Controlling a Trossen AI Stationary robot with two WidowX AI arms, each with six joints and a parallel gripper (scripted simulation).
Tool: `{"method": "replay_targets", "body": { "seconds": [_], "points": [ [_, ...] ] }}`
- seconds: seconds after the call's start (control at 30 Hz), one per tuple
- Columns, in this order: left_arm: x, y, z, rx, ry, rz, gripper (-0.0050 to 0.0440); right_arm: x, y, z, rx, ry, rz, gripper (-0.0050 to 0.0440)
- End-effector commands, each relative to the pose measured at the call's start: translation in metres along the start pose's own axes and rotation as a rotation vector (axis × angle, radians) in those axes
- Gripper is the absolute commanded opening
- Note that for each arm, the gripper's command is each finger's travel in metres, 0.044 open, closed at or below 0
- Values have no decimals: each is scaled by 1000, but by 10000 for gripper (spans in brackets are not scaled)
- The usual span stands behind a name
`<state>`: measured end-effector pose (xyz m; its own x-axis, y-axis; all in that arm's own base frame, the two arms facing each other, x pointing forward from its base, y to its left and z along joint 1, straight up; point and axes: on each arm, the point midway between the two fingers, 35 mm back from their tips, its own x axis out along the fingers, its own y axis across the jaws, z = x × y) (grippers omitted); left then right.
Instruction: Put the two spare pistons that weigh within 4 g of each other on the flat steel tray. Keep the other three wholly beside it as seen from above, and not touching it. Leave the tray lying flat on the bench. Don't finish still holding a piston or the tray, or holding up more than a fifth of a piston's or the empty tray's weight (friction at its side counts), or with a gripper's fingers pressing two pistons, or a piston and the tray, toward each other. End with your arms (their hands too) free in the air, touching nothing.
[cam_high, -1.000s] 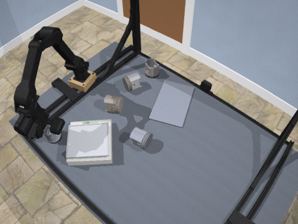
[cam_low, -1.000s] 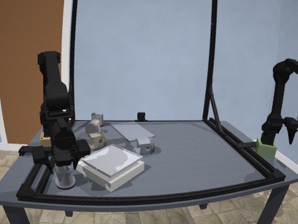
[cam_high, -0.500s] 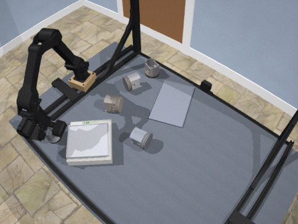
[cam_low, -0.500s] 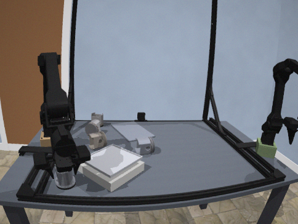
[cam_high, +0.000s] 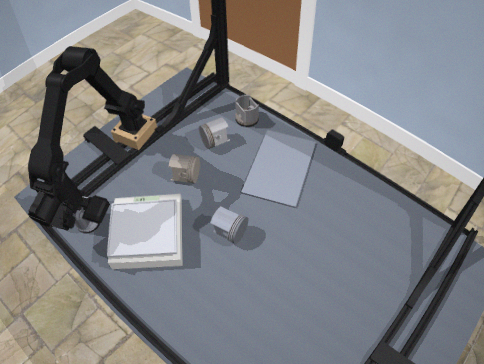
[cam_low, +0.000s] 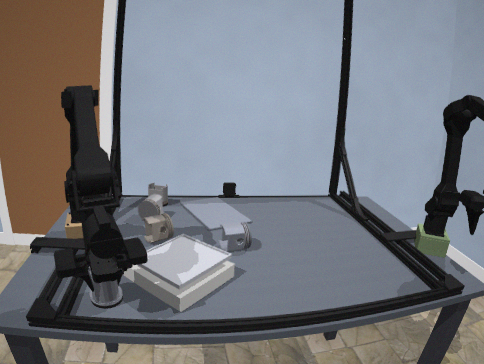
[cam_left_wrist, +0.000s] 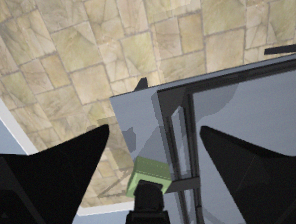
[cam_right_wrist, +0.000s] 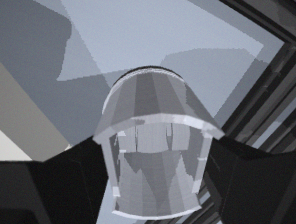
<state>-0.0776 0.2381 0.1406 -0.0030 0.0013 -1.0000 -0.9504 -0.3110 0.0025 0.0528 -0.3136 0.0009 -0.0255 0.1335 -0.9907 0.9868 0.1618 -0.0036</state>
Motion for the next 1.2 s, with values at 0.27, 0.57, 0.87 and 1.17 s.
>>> {"method": "replay_targets", "body": {
  "seconds": [0.27, 0.57, 0.87, 1.17],
  "points": [
    [0, 0, 0, 3, 2, -3, 440, 5, 0, -2, -5, 13, 2, 158],
    [0, 0, 0, 3, 2, -3, 440, 1, 0, -3, -5, 13, 2, 158],
    [0, 0, 0, 3, 2, -3, 440, -12, 0, -4, -5, 13, 2, 158],
    [0, 0, 0, 3, 2, -3, 440, -24, 0, -6, -5, 13, 2, 158]
  ]
}}
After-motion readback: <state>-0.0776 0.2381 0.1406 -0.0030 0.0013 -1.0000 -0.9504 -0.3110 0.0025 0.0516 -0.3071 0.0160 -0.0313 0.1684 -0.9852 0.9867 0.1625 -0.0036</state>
